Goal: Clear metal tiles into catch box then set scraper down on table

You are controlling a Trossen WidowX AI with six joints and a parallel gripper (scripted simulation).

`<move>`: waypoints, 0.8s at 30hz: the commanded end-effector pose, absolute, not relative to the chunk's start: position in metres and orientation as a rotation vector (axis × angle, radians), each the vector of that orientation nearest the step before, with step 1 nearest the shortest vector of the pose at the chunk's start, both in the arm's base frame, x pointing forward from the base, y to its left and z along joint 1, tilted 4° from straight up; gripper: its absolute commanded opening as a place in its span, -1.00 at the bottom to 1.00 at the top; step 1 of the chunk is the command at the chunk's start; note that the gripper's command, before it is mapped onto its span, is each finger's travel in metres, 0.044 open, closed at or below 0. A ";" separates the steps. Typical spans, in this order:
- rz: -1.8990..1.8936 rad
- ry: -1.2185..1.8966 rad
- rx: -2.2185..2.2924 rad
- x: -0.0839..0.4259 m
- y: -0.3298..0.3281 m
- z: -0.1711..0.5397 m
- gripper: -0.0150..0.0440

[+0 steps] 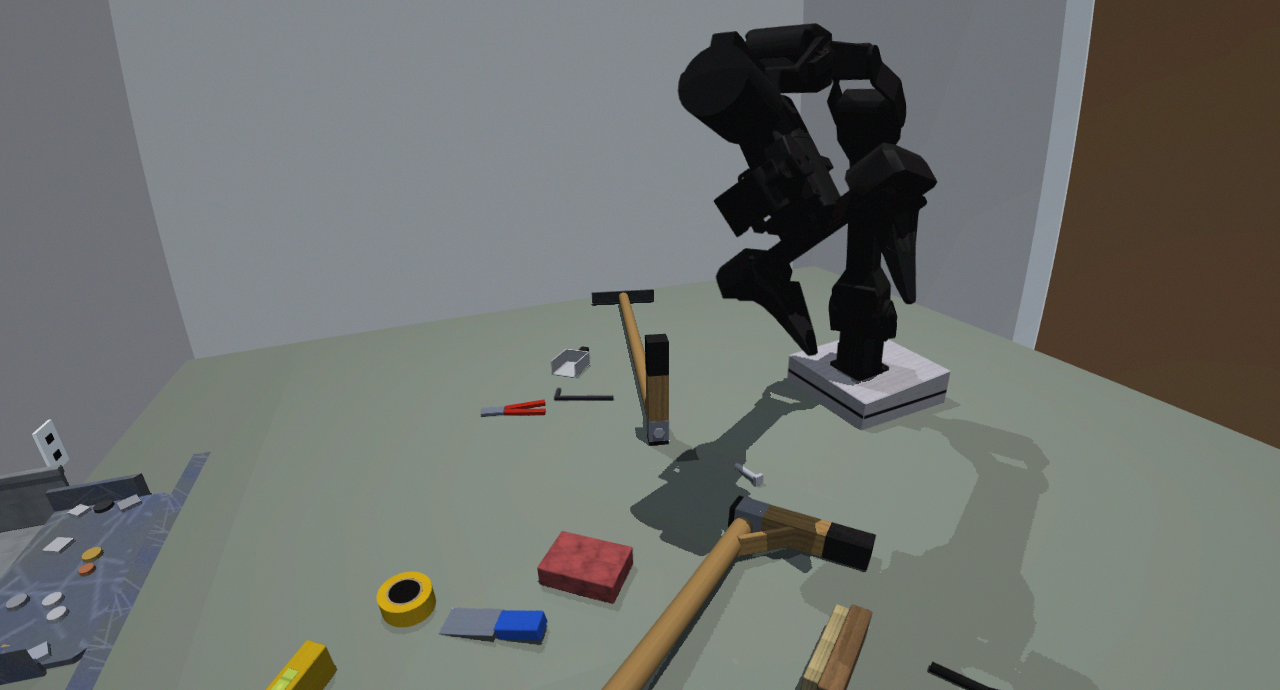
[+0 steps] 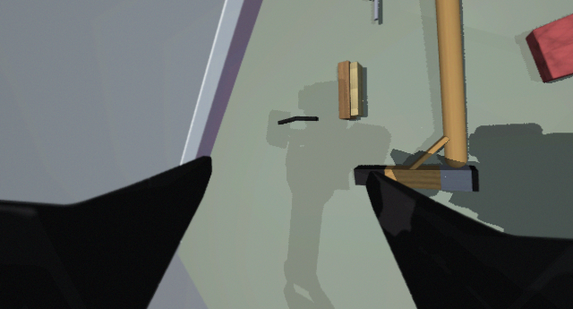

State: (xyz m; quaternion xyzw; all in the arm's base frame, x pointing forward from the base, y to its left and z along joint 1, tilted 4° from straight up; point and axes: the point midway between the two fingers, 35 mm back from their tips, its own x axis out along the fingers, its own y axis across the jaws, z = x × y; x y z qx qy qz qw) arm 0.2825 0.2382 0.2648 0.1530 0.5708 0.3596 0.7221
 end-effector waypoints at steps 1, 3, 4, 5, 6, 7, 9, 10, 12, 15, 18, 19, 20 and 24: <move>0.790 1.317 0.387 0.288 0.240 0.259 1.00; 0.789 1.333 0.401 0.289 0.240 0.257 1.00; 0.788 1.335 0.403 0.290 0.240 0.257 1.00; 0.788 1.335 0.403 0.290 0.240 0.257 1.00; 0.788 1.335 0.403 0.290 0.240 0.257 1.00; 0.790 1.334 0.399 0.290 0.240 0.257 0.91; 0.802 1.321 0.371 0.290 0.239 0.256 0.73; 0.811 1.311 0.349 0.291 0.238 0.256 0.64; 0.829 1.292 0.306 0.292 0.236 0.254 0.47; 0.856 1.263 0.240 0.293 0.233 0.252 0.20; 0.882 1.235 0.174 0.294 0.230 0.250 -0.07; 0.891 1.226 0.152 0.295 0.229 0.250 -0.16; 0.899 1.217 0.130 0.295 0.228 0.249 -0.25; 0.934 1.180 0.042 0.297 0.224 0.247 -0.49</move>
